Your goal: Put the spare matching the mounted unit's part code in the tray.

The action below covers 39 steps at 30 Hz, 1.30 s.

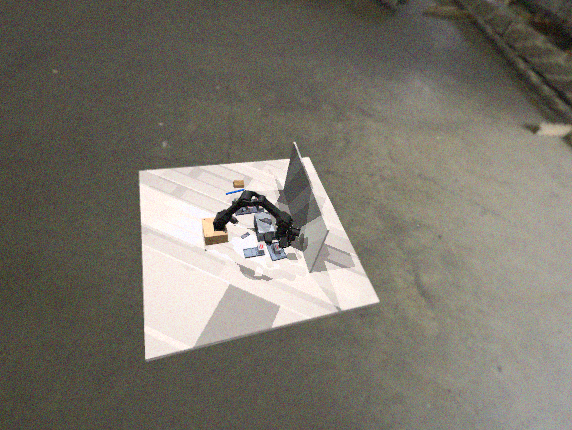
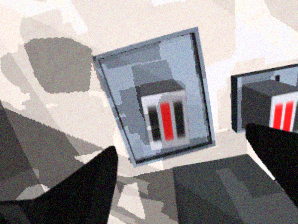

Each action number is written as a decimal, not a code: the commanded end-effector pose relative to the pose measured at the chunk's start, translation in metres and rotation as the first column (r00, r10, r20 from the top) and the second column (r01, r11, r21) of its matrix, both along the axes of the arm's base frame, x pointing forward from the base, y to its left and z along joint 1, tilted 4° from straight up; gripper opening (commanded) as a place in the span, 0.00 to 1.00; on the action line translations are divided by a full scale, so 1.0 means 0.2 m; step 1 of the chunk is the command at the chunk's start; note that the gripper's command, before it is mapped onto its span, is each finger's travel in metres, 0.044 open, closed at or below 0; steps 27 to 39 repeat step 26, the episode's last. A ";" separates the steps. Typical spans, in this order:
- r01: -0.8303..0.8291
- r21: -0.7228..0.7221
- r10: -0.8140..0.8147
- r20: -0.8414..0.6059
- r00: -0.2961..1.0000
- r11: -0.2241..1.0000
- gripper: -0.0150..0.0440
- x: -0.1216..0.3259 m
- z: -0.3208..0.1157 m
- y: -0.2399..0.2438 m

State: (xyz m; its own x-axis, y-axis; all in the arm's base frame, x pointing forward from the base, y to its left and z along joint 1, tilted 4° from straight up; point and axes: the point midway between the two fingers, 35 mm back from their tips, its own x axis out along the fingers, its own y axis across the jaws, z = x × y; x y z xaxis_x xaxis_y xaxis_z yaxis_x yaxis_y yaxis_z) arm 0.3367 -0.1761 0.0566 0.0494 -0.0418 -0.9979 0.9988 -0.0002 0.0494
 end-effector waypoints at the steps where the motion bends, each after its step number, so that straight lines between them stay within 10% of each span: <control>1: 0.003 -0.023 -0.002 0.037 0.999 1.000 1.00 -0.01 0.26 0.01; 39: -0.001 -0.030 0.003 0.058 0.998 1.000 1.00 0.00 0.30 0.00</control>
